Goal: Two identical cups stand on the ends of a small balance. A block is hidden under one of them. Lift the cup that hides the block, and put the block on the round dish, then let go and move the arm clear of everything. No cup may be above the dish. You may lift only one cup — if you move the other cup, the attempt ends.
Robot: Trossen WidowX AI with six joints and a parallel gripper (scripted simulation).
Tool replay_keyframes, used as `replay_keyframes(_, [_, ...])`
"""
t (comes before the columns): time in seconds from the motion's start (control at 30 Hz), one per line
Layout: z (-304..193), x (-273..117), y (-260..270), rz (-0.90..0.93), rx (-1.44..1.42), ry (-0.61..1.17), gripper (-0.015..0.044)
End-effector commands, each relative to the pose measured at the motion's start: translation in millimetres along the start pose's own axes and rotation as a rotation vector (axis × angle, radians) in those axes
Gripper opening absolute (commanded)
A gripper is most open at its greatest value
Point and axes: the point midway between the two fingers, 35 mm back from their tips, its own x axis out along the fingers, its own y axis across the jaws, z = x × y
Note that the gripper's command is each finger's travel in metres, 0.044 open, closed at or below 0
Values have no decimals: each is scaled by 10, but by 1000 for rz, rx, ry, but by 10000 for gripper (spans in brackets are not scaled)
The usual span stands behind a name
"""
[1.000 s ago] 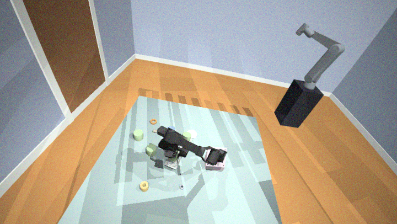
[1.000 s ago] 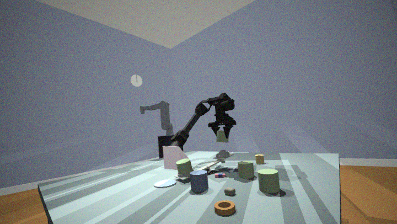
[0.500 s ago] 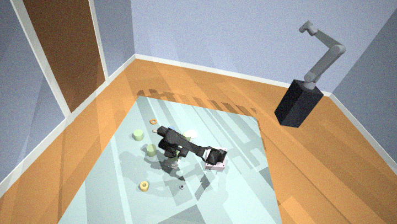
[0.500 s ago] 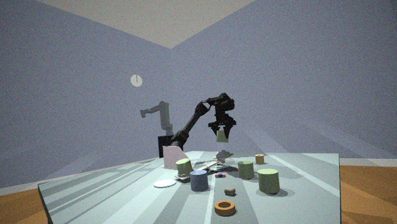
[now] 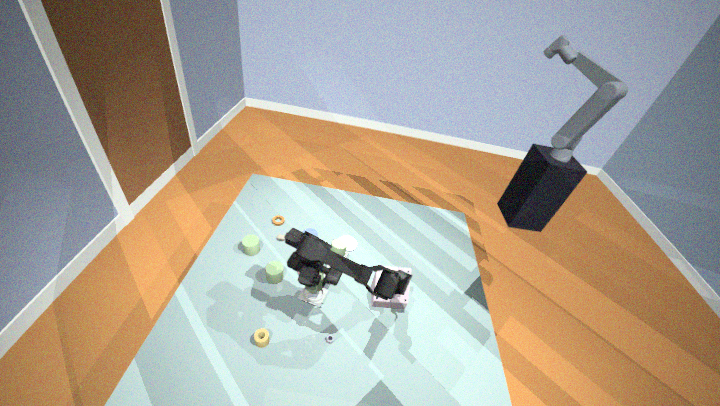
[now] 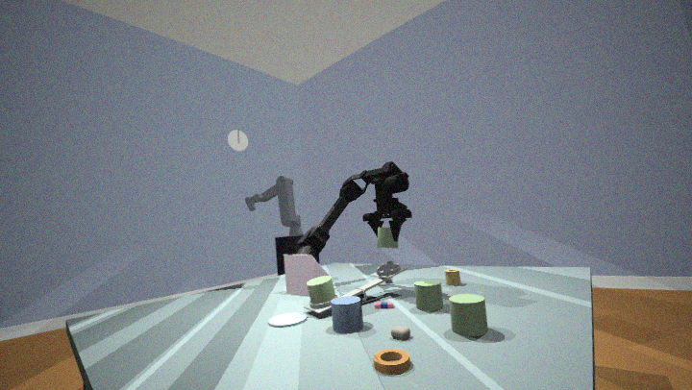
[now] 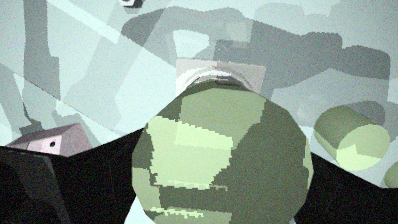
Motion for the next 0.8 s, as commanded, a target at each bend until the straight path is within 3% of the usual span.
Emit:
replay_keyframes(0.0, [-2,0,-2,-1,1,0,0])
replay_keyframes(0.47, [7,7,3,-1,1,1,0])
replay_keyframes(0.77, [396,321,308,-12,1,26,0])
